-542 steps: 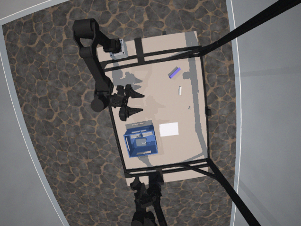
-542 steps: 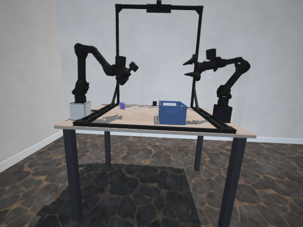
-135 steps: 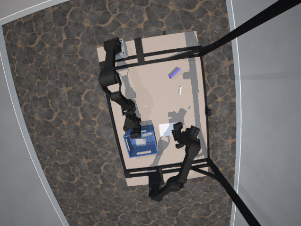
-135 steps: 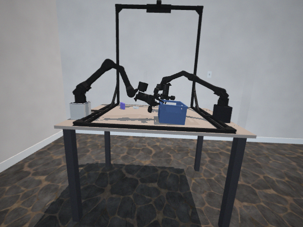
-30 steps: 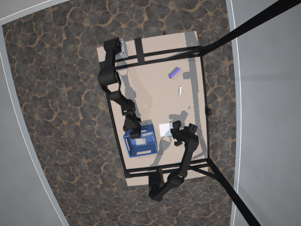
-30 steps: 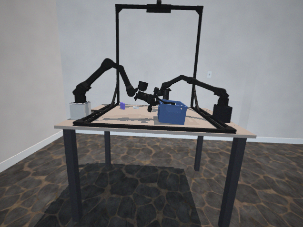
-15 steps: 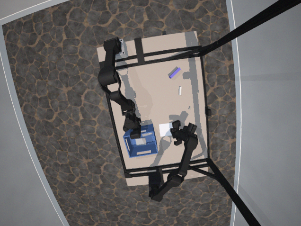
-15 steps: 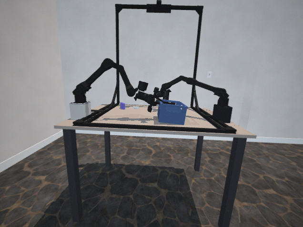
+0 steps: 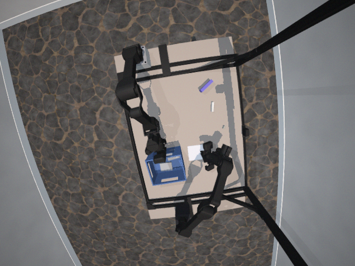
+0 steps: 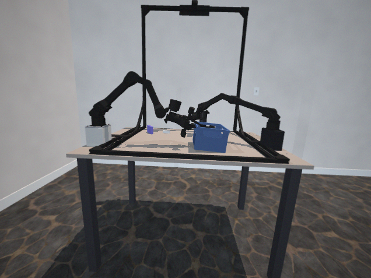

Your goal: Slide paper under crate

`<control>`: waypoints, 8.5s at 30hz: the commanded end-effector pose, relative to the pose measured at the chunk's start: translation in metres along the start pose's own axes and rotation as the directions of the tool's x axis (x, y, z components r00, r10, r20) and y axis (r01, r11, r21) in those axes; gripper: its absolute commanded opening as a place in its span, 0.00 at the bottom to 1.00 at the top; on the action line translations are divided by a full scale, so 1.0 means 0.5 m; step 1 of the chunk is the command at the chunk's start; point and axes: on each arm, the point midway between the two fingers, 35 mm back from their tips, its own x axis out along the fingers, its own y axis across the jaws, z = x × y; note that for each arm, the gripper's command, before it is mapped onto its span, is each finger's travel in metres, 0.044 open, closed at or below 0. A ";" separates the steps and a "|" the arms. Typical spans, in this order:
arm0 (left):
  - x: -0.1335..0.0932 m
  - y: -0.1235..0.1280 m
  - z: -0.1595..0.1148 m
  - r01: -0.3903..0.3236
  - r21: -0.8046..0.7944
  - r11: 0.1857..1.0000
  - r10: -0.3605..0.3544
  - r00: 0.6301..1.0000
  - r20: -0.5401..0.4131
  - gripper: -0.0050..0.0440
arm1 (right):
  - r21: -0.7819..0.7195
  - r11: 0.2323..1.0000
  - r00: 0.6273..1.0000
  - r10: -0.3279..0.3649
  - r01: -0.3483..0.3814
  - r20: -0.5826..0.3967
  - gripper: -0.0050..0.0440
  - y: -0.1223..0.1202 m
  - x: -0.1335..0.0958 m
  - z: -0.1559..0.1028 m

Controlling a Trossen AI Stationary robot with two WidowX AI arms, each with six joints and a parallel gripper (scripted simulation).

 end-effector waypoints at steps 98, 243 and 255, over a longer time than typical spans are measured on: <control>0.067 -0.007 -0.087 0.035 -0.004 0.999 -0.035 0.999 -0.028 0.22 | -0.001 0.994 0.994 0.105 -0.105 -0.002 0.10 0.090 -0.005 -0.001; -0.020 0.006 -0.100 0.055 0.061 0.997 -0.054 0.998 -0.024 0.22 | -0.001 0.994 0.994 0.105 -0.105 -0.002 0.10 0.090 -0.005 -0.001; 0.004 0.005 -0.086 0.055 0.061 0.997 -0.054 0.998 -0.024 0.22 | -0.001 0.994 0.994 0.105 -0.105 -0.002 0.10 0.090 -0.005 -0.001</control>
